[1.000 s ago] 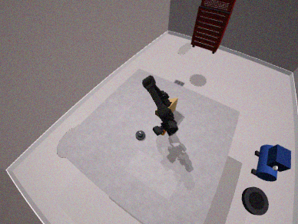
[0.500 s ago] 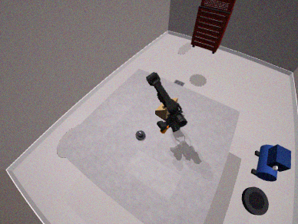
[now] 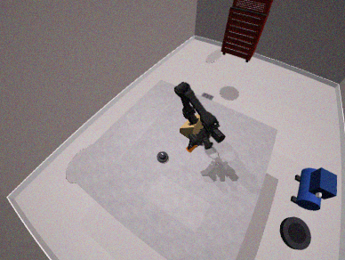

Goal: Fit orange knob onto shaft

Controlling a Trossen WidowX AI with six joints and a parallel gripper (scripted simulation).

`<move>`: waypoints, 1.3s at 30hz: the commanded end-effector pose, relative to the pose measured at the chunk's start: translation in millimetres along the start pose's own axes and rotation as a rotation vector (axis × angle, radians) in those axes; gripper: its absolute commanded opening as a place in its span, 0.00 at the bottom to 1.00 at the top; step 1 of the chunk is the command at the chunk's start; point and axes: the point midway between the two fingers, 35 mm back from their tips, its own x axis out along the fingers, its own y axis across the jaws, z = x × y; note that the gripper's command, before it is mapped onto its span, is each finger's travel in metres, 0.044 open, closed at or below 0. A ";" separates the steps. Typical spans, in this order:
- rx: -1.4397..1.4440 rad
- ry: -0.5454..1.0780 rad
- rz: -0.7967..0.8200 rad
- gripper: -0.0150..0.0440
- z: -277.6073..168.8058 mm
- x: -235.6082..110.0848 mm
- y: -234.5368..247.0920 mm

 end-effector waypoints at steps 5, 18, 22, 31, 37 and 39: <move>0.000 -0.001 -0.120 0.25 0.5 -9.3 -6.5; 0.000 -0.001 -0.223 0.25 0.4 -8.6 -2.8; -0.002 0.001 -0.209 0.25 0.8 -8.2 -2.6; -0.002 0.001 -0.209 0.25 0.8 -8.2 -2.6; -0.002 0.001 -0.209 0.25 0.8 -8.2 -2.6; -0.002 0.001 -0.209 0.25 0.8 -8.2 -2.6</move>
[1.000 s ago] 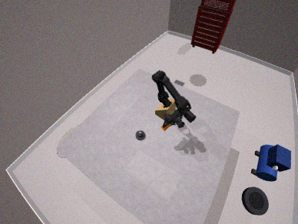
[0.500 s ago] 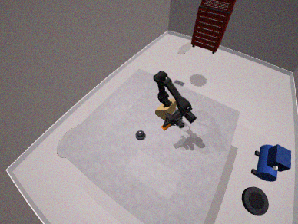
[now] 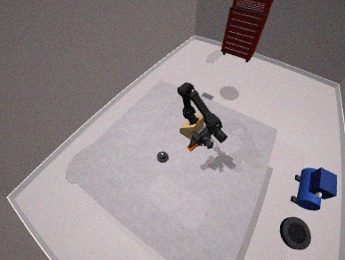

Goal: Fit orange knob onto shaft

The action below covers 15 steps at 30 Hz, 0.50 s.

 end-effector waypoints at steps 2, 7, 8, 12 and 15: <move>-0.001 -0.001 -0.002 0.25 0.2 -0.2 -0.7; -0.001 -0.001 -0.002 0.25 0.2 -0.2 -0.7; -0.001 -0.001 -0.002 0.25 0.2 -0.2 -0.7; -0.001 -0.001 -0.002 0.25 0.2 -0.2 -0.7; -0.001 -0.001 -0.010 0.25 0.1 1.0 1.3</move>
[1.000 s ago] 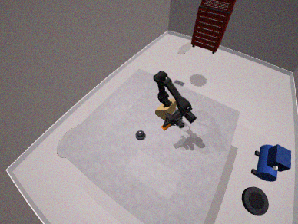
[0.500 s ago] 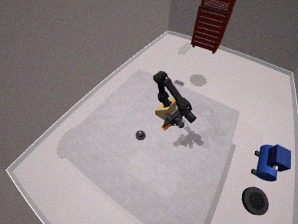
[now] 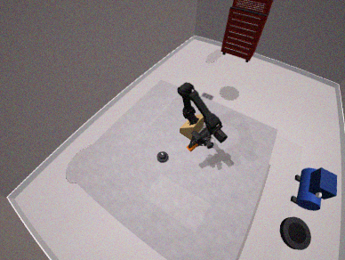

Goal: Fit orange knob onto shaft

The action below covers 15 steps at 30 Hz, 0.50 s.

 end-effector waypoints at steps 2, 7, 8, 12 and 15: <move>-0.001 -0.001 0.009 0.25 -0.3 3.4 3.8; 0.000 0.000 0.127 0.25 -0.6 11.8 11.9; 0.000 0.000 0.153 0.25 -0.6 13.4 13.3; 0.000 0.000 0.254 0.25 -0.7 19.7 18.6; 0.000 0.001 0.331 0.25 -0.7 24.6 22.6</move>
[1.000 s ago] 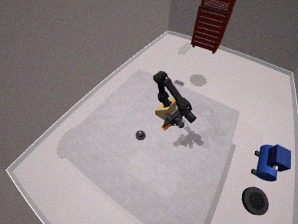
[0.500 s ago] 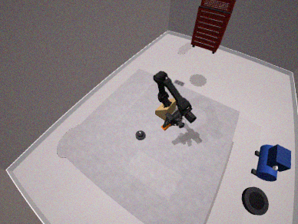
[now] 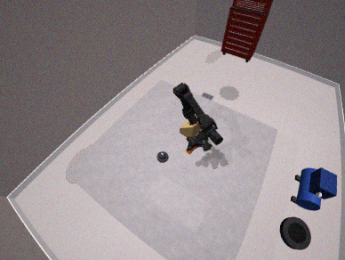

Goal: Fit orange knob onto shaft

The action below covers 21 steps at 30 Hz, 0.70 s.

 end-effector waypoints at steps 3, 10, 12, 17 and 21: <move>0.004 -0.007 0.152 0.25 1.7 10.3 3.2; 0.004 -0.006 0.332 0.25 1.5 24.2 9.4; 0.004 -0.006 0.383 0.25 1.4 28.3 11.1; 0.004 -0.005 0.511 0.25 1.1 38.5 15.6; 0.004 -0.004 0.613 0.25 0.9 46.9 19.3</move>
